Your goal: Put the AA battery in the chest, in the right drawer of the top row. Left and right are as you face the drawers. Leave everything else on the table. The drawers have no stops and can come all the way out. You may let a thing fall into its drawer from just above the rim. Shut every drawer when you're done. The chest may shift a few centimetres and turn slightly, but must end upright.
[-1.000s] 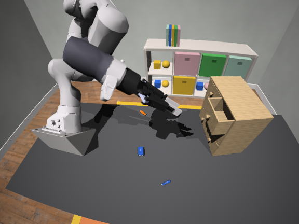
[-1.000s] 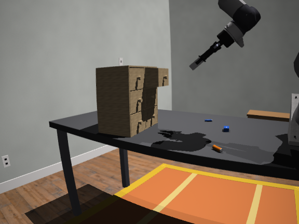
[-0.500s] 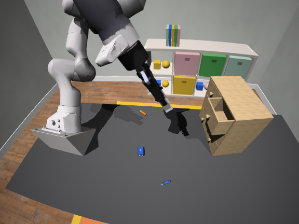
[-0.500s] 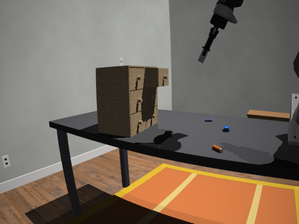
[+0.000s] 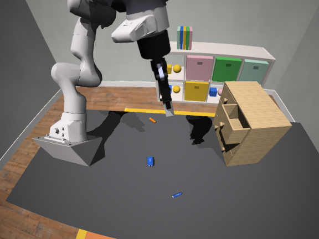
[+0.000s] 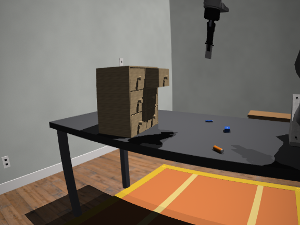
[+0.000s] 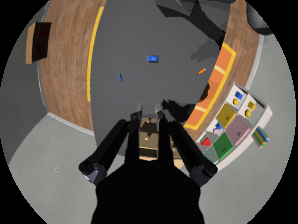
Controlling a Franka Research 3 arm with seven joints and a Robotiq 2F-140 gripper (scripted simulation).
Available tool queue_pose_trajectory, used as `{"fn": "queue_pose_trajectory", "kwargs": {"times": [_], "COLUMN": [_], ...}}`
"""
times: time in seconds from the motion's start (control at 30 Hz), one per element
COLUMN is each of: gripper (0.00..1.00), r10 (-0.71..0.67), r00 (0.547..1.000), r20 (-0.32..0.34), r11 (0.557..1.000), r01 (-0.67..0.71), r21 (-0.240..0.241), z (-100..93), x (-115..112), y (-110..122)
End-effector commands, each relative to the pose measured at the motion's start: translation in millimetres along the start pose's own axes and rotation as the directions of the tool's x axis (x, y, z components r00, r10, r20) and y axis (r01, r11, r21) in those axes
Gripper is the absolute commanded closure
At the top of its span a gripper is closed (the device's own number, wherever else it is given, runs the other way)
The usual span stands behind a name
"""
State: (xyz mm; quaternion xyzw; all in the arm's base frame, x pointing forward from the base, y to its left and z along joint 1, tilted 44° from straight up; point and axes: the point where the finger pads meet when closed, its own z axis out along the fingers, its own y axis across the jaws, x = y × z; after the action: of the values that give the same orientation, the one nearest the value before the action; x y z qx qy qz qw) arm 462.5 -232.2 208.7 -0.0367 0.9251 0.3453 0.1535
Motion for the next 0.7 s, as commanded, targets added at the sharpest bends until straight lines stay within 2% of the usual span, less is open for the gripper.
{"fn": "queue_pose_trajectory", "kwargs": {"times": [0.0,0.27,0.67], "gripper": [0.72,0.72,0.72], "r10": [0.095,0.092,0.092], "r00": [0.991,0.985,0.984], "r20": [-0.093,-0.146,-0.153], "r11": [0.994,0.994,0.994], "r01": [-0.099,-0.099,-0.099], "r21": [-0.041,-0.041,-0.041], "z": [0.7,-4.3,-5.0], "x": [12.3,16.1,16.6], "y": [10.4,10.6,10.6]}}
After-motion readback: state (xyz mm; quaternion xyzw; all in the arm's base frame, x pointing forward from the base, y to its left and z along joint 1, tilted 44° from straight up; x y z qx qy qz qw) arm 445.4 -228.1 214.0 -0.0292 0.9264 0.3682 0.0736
